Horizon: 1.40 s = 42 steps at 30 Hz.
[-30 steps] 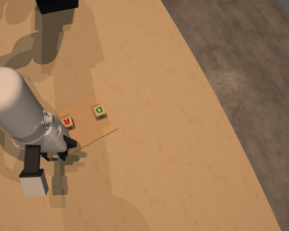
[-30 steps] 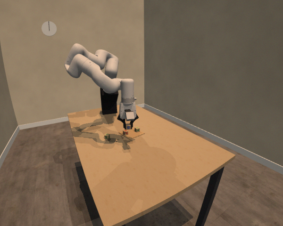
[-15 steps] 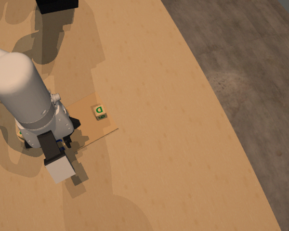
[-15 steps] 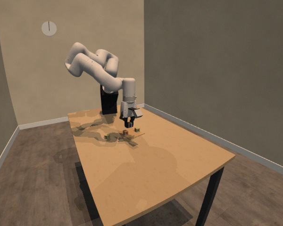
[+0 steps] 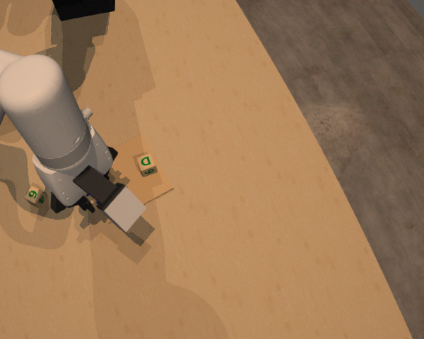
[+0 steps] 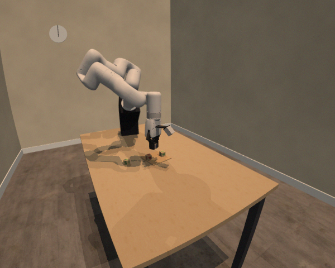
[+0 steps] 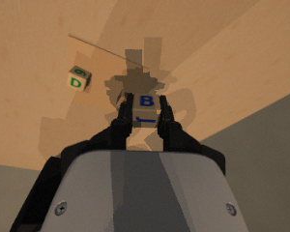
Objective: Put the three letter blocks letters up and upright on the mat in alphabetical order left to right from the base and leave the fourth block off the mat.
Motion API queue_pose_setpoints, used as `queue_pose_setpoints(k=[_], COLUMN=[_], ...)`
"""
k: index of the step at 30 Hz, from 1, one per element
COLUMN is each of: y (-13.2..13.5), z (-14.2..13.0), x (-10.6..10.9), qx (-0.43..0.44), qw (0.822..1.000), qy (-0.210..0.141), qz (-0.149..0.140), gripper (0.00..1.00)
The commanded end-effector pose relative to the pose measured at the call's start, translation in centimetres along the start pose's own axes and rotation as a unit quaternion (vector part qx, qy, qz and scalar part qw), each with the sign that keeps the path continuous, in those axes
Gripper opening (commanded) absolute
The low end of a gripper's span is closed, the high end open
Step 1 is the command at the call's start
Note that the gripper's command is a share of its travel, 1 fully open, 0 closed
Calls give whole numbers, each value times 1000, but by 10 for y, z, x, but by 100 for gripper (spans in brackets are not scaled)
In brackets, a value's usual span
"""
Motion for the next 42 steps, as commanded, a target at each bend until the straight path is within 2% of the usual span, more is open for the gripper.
queue_pose_setpoints(k=[1, 12, 14, 15, 20, 29, 31, 34, 42], y=[-8, -29, -29, -35, -43, -61, -61, -67, -67], z=[-5, -20, -20, -25, -31, -47, -47, -53, -54], x=[1, 3, 3, 4, 4, 6, 6, 6, 7], qx=[69, 234, 234, 276, 335, 459, 459, 499, 503], qw=[998, 972, 972, 961, 942, 888, 888, 866, 864], qy=[1, 3, 3, 4, 5, 7, 7, 8, 9], qz=[3, 7, 7, 9, 12, 20, 20, 24, 24], gripper=[27, 27, 27, 27, 27, 27, 27, 27, 27])
Point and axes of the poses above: the point where the finger pads meet when closed, its own x axis back along the fingers, its own y axis across the jaws, z = x × y, the point moved 9 cm from there along x, back along the fingers, and after that the axes turned 9 degrees about -x, right-handed, at the moved point
